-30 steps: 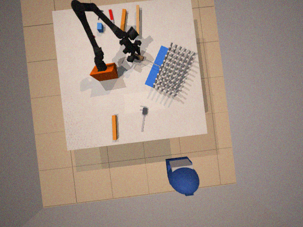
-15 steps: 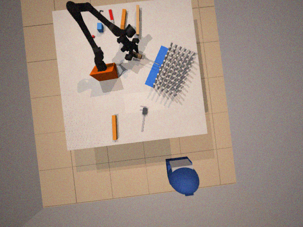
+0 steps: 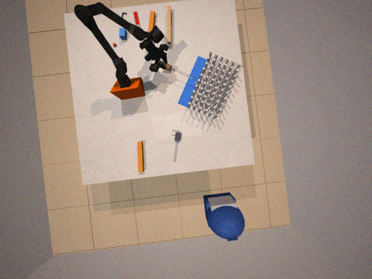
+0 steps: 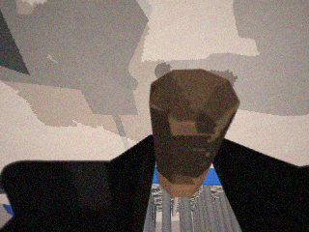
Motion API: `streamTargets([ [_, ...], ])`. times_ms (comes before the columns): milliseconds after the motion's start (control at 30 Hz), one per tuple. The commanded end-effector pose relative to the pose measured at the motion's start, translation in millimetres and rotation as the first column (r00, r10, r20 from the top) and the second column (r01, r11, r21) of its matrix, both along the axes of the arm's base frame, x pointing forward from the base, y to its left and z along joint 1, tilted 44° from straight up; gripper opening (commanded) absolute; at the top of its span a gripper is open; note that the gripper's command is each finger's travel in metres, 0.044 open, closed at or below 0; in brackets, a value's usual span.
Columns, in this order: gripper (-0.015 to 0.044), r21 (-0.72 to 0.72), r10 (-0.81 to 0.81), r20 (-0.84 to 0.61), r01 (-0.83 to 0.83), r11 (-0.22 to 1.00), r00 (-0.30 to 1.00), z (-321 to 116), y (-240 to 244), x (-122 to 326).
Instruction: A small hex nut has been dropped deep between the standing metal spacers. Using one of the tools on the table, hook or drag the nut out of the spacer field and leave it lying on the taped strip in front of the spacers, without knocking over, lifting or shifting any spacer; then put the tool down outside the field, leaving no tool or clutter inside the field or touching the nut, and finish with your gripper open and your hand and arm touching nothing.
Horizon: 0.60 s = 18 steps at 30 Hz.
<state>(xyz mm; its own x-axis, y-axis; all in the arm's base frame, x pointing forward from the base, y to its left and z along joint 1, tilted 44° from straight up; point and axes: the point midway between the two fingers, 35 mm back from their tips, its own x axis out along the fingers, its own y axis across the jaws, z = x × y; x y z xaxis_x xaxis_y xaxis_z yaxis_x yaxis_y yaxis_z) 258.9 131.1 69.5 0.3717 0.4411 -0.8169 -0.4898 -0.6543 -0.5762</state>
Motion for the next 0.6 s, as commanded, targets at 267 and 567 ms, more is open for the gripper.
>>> streamTargets([
  [267, 0.0000, -0.001, 0.007, 0.017, -0.007, 1.000, 1.000, 49, -42, 13],
  [567, 0.0000, 0.006, 0.004, 0.024, -0.004, 1.000, 1.000, 81, -71, 10],
])
